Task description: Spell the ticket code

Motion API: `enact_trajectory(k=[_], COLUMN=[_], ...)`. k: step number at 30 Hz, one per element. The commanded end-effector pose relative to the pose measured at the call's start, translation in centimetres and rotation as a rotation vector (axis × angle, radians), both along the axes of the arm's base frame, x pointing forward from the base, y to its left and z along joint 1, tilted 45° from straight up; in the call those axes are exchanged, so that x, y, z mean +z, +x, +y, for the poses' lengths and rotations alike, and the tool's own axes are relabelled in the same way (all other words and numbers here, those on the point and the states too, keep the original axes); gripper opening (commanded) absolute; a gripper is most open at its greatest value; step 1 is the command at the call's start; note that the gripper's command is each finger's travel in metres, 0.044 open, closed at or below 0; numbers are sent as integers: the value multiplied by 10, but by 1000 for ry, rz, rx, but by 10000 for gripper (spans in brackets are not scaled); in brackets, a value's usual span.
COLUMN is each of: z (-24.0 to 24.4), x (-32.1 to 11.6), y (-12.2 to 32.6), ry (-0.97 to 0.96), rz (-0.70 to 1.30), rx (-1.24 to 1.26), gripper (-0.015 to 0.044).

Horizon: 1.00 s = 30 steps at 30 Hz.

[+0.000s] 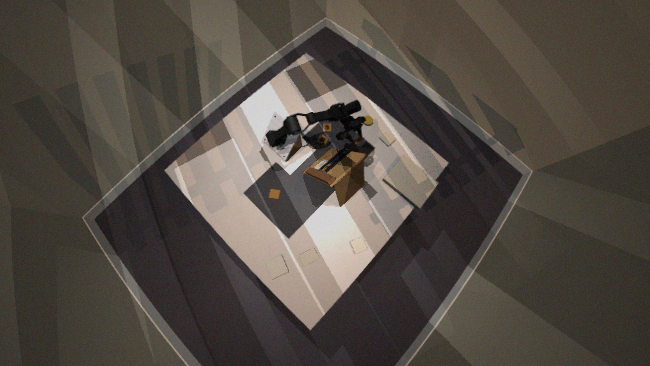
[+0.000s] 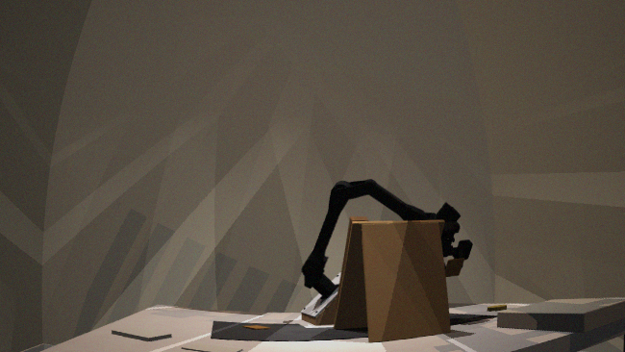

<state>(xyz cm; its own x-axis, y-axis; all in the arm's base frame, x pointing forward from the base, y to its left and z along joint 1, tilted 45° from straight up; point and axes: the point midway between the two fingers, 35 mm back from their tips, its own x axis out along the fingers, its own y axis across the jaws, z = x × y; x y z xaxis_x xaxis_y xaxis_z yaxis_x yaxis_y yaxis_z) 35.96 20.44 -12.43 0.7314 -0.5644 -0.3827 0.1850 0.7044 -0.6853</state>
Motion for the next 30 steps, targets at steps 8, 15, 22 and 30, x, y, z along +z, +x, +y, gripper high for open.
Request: enact_trajectory(k=[8,15,22,30], z=[-4,-6,-9,-12], x=[5,8,10,12], y=[-1,-2,-2,-3], ry=[-4,-4,-5,-5], rz=[-1,-1,-1,-1], rx=[2,2,2,2], gripper=[0,0,0,0])
